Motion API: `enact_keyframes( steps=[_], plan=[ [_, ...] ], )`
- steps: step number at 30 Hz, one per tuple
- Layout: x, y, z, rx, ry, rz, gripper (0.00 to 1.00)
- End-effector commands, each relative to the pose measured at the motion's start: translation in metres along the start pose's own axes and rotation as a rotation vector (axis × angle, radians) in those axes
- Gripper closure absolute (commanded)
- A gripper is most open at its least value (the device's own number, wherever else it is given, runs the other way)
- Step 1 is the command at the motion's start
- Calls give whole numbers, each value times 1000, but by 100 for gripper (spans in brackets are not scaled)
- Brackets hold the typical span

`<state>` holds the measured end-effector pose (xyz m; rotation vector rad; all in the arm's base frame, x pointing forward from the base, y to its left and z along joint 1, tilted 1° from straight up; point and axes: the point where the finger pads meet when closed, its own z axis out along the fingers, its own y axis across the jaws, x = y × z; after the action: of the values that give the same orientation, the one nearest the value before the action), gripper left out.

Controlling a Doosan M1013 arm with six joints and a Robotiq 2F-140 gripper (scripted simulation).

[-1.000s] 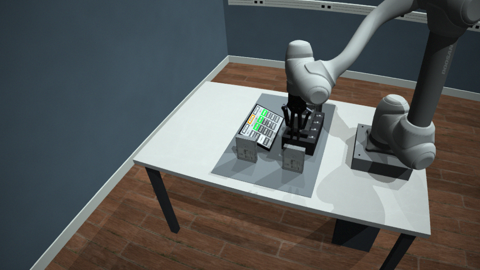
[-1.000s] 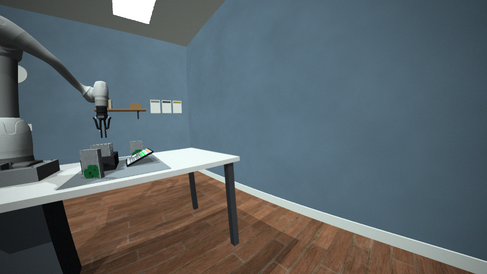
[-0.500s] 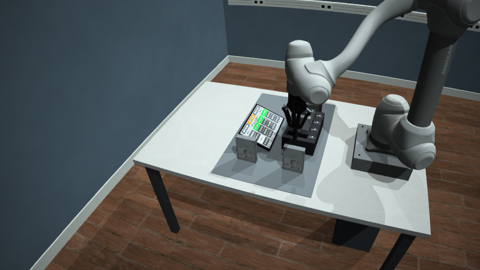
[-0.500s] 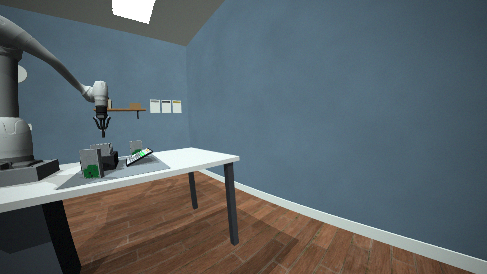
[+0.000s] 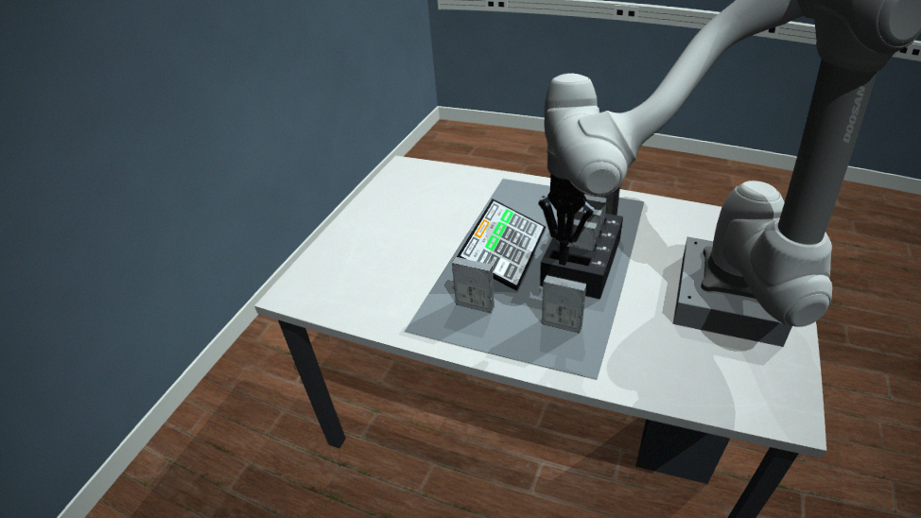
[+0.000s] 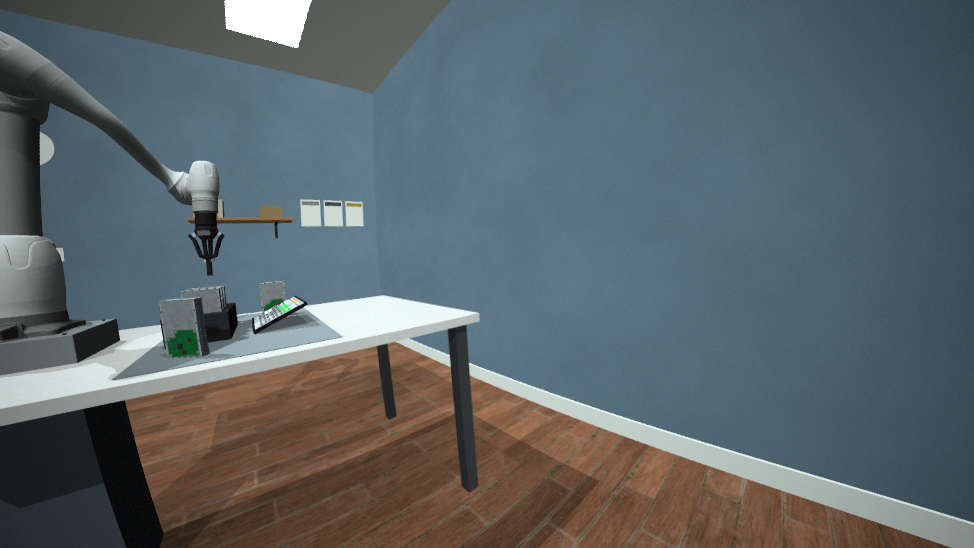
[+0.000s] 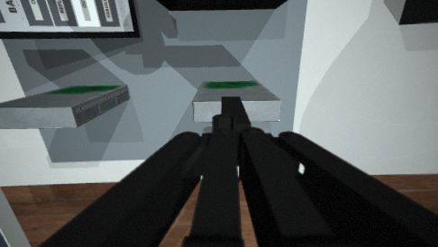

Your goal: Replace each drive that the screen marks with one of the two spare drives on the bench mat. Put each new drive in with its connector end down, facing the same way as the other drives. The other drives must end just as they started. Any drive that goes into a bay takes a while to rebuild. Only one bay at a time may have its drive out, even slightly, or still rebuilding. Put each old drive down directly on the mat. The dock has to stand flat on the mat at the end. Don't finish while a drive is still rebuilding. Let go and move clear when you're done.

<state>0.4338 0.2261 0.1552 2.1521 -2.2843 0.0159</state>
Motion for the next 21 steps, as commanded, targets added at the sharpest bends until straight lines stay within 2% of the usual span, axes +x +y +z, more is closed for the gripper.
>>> enact_keyframes(
  steps=[1, 3, 6, 10, 16, 18, 19, 21],
  plan=[
    [13, -9, 0, 0, -1, 15, 90],
    [36, -22, 0, 0, -1, 42, 90],
    [88, -46, 0, 0, -2, 98, 90],
    [139, -58, 0, -1, -2, 193, 90],
    [221, -62, 0, -1, -2, 351, 90],
    [221, -62, 0, -1, -2, 351, 90],
    [260, -62, 0, 0, -2, 376, 90],
    [281, -58, 0, 0, -2, 421, 90]
  ],
)
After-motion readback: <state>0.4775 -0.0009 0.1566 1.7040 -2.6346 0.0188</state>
